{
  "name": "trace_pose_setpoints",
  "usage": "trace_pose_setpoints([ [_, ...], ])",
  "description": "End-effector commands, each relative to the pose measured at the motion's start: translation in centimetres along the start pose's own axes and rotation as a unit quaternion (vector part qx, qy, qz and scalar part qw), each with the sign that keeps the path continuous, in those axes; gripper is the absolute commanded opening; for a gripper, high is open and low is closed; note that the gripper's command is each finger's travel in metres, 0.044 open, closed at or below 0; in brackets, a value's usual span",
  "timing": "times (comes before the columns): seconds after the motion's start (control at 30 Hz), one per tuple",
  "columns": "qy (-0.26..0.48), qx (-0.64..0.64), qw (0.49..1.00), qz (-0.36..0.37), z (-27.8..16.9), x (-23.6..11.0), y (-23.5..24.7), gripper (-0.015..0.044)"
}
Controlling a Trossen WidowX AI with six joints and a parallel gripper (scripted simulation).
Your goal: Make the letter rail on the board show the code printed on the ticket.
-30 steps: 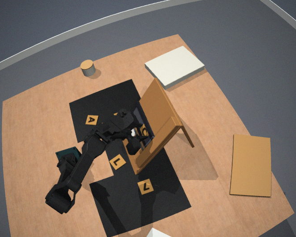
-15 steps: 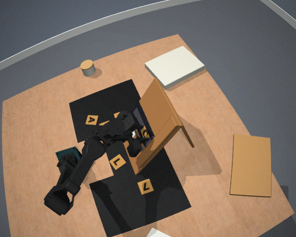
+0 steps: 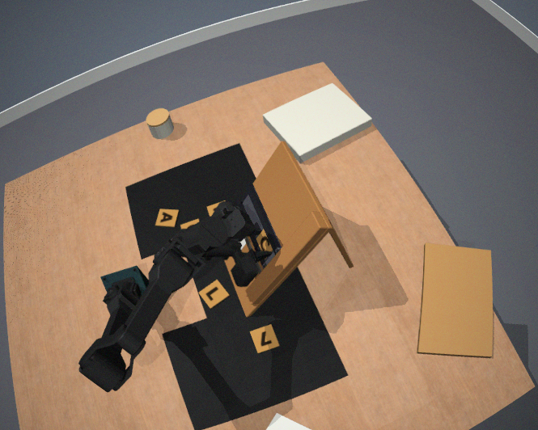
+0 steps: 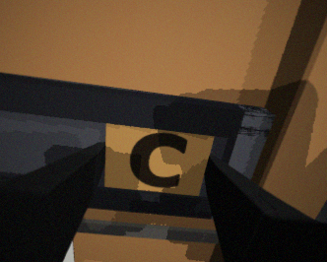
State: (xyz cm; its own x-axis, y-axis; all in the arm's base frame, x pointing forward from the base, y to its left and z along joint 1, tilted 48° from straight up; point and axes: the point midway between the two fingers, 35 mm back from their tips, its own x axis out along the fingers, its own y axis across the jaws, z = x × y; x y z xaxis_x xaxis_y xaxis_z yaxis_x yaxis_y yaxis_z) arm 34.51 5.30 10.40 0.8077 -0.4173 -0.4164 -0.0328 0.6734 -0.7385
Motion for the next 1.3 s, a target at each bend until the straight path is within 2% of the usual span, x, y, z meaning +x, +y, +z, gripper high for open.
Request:
trace_pose_setpoints([
  [0.0,-0.001,-0.001,1.0,0.002,0.0,-0.2,0.0,0.0263],
  [0.07,-0.001,-0.001,1.0,0.002,0.0,-0.6,0.0,0.0295],
  [1.27,-0.001,-0.002,1.0,0.003,0.0,-3.0,0.4,0.0295],
])
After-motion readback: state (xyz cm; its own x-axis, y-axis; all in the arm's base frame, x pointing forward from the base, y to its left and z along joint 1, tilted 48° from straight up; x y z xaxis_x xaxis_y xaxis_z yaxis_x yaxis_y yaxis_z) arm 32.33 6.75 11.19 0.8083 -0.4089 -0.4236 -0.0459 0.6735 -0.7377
